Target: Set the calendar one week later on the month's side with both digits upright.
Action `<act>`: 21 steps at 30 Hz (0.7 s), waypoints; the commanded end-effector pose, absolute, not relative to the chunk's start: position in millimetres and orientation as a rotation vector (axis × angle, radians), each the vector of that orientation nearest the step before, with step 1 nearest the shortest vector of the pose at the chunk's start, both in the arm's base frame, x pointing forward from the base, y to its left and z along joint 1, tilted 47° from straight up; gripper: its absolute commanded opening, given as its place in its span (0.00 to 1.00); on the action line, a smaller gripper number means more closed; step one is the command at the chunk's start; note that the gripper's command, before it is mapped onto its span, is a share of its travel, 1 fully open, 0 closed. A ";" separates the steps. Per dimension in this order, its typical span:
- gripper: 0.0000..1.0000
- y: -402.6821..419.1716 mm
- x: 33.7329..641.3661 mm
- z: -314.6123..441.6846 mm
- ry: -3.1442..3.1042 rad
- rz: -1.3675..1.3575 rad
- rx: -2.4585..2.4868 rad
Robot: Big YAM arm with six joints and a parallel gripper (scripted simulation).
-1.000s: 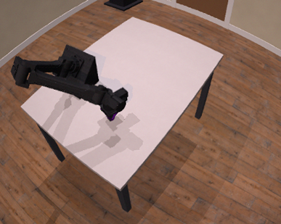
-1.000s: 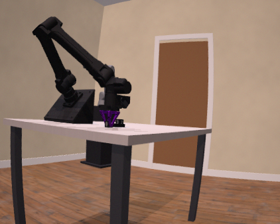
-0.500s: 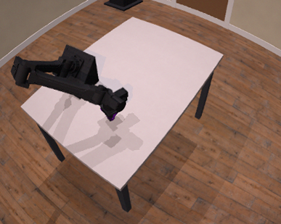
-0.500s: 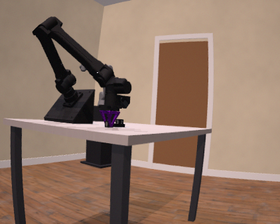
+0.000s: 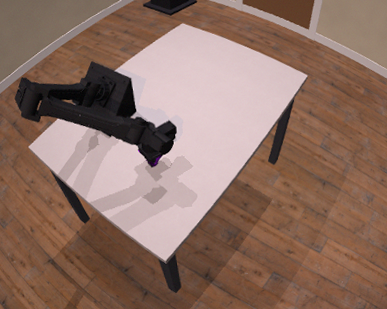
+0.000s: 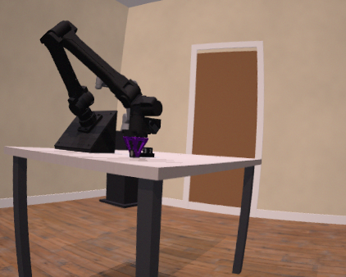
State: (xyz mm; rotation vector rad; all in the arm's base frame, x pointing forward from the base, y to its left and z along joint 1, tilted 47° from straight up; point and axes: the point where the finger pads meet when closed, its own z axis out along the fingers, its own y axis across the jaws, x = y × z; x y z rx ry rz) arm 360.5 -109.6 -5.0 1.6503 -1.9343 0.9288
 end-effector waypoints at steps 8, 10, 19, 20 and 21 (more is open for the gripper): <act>0.25 -111.3 370.8 -5.3 -1.943 0.938 1.656; 0.25 -111.8 370.5 -5.5 -1.944 0.937 1.655; 0.25 -111.7 370.2 -5.8 -1.943 0.936 1.656; 0.25 -111.7 370.2 -5.8 -1.943 0.936 1.656; 0.25 -111.7 370.2 -5.8 -1.943 0.936 1.656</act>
